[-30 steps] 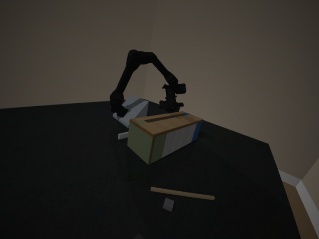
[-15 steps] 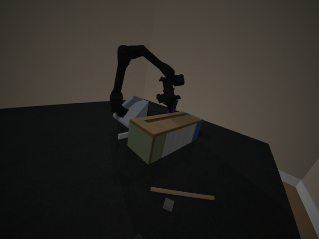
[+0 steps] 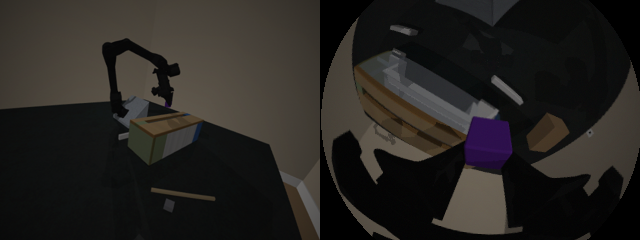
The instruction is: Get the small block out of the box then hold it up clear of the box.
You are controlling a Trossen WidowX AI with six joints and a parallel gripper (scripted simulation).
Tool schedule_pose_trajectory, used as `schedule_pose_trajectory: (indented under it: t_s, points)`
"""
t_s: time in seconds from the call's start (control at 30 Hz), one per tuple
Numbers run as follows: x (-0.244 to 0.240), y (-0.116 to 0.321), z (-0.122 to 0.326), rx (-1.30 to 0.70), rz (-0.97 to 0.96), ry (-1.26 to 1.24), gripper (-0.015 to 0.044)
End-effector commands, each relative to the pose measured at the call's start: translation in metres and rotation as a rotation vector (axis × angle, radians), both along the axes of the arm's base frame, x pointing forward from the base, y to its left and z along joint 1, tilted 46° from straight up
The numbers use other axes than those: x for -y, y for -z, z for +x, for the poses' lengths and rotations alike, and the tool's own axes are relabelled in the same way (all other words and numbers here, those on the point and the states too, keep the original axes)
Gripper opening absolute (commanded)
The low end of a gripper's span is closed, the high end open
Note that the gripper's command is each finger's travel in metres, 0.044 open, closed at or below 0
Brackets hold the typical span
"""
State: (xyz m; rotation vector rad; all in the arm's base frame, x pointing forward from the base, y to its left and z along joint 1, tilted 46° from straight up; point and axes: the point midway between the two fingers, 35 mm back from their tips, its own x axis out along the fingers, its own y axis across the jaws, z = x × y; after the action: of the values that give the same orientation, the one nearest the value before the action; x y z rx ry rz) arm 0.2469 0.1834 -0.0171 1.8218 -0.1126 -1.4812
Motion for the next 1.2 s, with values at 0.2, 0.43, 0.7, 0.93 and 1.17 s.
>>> schedule_pose_trajectory:
  t_s: [0.2,0.43,0.7,0.93,1.17]
  points:
    - [-0.0017,-0.0189,-0.0062,-0.057,0.011,-0.11,0.0]
    - [-0.0017,-0.0189,-0.0062,-0.057,0.011,-0.11,0.0]
    - [-0.0017,-0.0189,-0.0062,-0.057,0.011,-0.11,0.0]
    - [-0.0017,-0.0189,-0.0062,-0.057,0.011,-0.11,0.0]
    - [-0.0017,-0.0189,-0.0062,-0.057,0.011,-0.11,0.0]
